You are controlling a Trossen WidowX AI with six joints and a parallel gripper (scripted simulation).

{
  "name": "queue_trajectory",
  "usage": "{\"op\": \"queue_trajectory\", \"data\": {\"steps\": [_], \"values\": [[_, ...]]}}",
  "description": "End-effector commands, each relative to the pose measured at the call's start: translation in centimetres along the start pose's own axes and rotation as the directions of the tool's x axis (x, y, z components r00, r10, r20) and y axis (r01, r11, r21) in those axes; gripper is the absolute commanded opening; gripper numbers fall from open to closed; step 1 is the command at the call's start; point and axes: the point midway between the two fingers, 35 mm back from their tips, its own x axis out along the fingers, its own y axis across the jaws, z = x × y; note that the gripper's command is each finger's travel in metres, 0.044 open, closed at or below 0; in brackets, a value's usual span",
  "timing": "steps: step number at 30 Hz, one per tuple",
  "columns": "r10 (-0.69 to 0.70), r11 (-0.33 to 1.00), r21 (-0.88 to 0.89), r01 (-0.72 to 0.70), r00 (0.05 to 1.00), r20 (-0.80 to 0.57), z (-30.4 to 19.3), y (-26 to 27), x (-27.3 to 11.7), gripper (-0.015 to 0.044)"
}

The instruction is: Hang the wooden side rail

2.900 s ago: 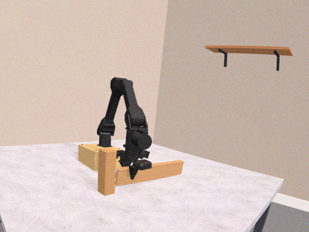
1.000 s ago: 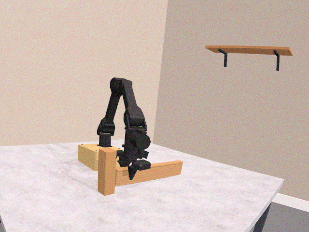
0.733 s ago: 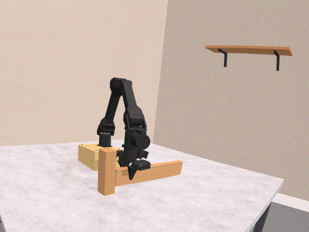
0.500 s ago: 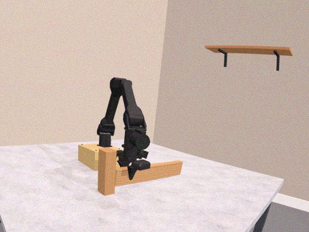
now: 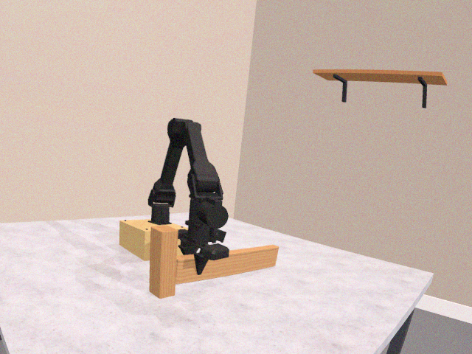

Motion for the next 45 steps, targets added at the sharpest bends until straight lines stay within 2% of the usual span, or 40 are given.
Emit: {"op": "queue_trajectory", "data": {"steps": [1,45], "values": [[-0.003,1.000,-0.006,0.003,1.000,-0.006,-0.17,-0.13,-0.14,0.0000],[-0.003,1.000,-0.006,0.003,1.000,-0.007,-0.59,-0.21,-0.22,0.0000]]}}
